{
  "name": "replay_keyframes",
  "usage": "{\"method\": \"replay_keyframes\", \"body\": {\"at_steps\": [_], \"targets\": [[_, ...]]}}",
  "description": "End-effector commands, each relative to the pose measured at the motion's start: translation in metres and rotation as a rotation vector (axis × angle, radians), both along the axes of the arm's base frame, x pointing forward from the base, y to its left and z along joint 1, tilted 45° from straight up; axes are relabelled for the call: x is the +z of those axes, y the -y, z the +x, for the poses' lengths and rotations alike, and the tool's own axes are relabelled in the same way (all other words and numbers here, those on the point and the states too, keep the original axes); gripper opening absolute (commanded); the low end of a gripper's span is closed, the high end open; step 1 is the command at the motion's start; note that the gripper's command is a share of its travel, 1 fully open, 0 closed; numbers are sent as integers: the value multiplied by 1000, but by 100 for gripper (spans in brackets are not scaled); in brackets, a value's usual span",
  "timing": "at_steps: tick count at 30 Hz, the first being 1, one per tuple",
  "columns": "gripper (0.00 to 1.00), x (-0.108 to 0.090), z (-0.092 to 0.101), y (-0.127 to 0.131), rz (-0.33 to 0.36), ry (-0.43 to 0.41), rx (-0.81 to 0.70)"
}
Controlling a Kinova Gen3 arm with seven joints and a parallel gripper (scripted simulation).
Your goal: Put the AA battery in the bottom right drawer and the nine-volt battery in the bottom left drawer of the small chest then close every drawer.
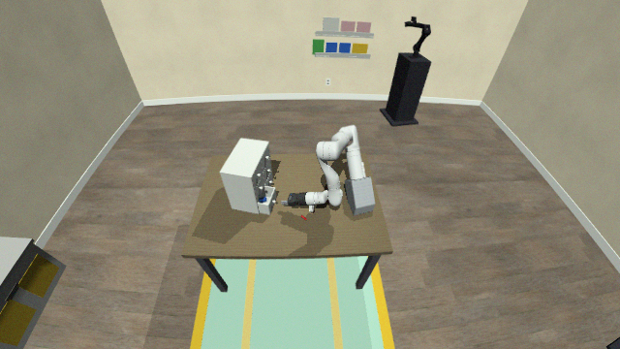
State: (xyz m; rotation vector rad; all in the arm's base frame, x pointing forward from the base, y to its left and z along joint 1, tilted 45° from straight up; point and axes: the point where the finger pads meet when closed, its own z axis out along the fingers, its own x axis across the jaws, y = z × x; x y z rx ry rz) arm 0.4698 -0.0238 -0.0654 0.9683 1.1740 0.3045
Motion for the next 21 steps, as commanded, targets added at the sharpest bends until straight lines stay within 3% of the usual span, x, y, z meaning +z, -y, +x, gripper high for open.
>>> {"method": "replay_keyframes", "body": {"at_steps": [1, 21], "targets": [[0, 1, 1, -1, 1, 2, 1], [0, 4, 11, 2, 1, 2, 1]]}}
